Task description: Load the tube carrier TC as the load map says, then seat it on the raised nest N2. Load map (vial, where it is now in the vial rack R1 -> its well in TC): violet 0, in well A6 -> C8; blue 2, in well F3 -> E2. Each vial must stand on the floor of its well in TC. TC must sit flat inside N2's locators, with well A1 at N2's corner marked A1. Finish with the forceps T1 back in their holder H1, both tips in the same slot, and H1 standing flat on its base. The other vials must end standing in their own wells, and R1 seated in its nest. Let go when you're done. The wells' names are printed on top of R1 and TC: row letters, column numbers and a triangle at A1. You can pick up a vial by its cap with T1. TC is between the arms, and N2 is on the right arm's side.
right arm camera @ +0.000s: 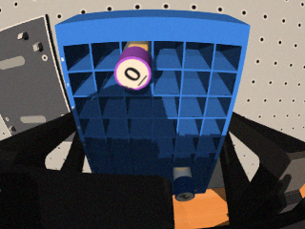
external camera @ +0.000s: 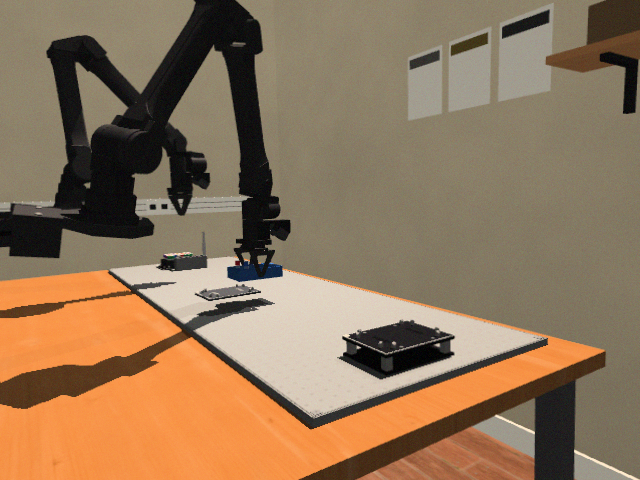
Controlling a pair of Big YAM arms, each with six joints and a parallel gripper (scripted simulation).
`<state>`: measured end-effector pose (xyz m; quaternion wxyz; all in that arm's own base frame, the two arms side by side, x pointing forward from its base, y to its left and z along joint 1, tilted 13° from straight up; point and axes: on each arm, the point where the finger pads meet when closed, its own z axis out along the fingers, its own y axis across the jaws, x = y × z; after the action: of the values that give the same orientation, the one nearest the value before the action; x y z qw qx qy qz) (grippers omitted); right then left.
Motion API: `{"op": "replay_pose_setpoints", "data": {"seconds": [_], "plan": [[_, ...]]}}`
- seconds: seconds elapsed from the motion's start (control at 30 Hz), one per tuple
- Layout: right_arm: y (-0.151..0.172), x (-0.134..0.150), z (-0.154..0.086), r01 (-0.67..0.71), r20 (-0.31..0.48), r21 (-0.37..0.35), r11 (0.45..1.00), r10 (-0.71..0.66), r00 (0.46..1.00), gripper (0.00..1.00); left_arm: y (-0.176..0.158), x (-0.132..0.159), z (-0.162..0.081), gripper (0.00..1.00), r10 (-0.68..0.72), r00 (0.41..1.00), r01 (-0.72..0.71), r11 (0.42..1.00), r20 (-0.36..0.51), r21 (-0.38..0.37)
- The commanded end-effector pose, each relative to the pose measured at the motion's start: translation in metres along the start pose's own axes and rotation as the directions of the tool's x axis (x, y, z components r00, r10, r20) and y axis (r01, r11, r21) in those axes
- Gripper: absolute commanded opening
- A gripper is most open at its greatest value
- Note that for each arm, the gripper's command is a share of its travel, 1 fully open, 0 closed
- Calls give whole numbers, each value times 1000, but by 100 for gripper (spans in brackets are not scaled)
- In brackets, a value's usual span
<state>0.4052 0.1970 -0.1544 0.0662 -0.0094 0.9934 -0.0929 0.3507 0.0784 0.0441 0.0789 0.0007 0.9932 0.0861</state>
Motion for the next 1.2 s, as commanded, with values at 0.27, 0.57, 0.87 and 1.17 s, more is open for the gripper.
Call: {"op": "replay_pose_setpoints", "data": {"seconds": [0.27, 0.57, 0.87, 1.17], "plan": [[-14, -16, -18, 5, 43, -28, 1000, -3, 999, 0, 0, 3, 1, 24, -7, 1000, 7, 1000, -19, 0], [-29, -18, -17, 5, 44, -28, 1000, -3, 999, 0, 0, 3, 1, 24, -7, 1000, 7, 1000, -19, 0], [-41, -18, -17, 5, 44, -26, 1000, -3, 999, 0, 0, 3, 1, 24, -7, 1000, 7, 1000, -19, 0], [-55, -19, -17, 5, 44, -26, 1000, -4, 999, 0, 0, 3, 1, 24, -7, 1000, 7, 1000, -19, 0]]}}
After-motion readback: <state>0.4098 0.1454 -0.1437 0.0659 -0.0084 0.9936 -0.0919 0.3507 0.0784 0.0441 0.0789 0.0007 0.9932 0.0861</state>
